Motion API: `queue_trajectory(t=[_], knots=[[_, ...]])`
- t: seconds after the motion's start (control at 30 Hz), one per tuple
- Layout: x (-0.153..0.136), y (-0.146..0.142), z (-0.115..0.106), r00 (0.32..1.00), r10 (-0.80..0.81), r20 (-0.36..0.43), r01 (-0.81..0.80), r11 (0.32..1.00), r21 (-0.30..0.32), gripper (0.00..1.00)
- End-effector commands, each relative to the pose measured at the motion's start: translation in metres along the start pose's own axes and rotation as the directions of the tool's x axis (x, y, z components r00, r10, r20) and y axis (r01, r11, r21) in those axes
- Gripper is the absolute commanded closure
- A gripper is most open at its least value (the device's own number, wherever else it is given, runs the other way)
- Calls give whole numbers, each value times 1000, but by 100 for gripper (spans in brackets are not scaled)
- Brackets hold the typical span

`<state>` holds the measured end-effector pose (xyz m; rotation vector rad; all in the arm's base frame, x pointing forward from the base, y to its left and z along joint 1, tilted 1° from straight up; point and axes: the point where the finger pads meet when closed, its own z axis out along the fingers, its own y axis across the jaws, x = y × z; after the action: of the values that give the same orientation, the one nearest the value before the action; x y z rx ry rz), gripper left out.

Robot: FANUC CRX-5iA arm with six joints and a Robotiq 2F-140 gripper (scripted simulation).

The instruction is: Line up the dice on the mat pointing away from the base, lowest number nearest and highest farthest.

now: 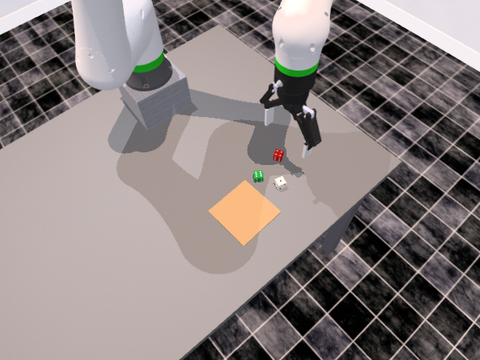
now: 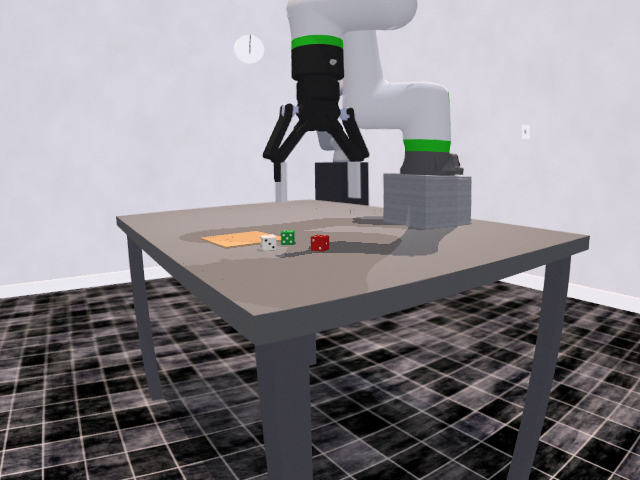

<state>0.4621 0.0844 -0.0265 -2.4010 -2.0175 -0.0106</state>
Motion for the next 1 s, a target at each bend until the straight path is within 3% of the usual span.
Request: queue_trajectory(t=[0.0,0.27,0.7,0.77,0.87,0.97], knots=[[0,0,-15,1000,0,0,0,1000,0,0],[0,0,-58,1000,0,0,0,1000,0,0],[-1,1,-61,1000,3,0,-3,1000,0,0],[-14,14,-60,998,62,0,-62,998,0,0],[-58,48,-55,974,227,0,-227,974,0,0],[-77,60,-53,958,288,0,-288,958,0,0]])
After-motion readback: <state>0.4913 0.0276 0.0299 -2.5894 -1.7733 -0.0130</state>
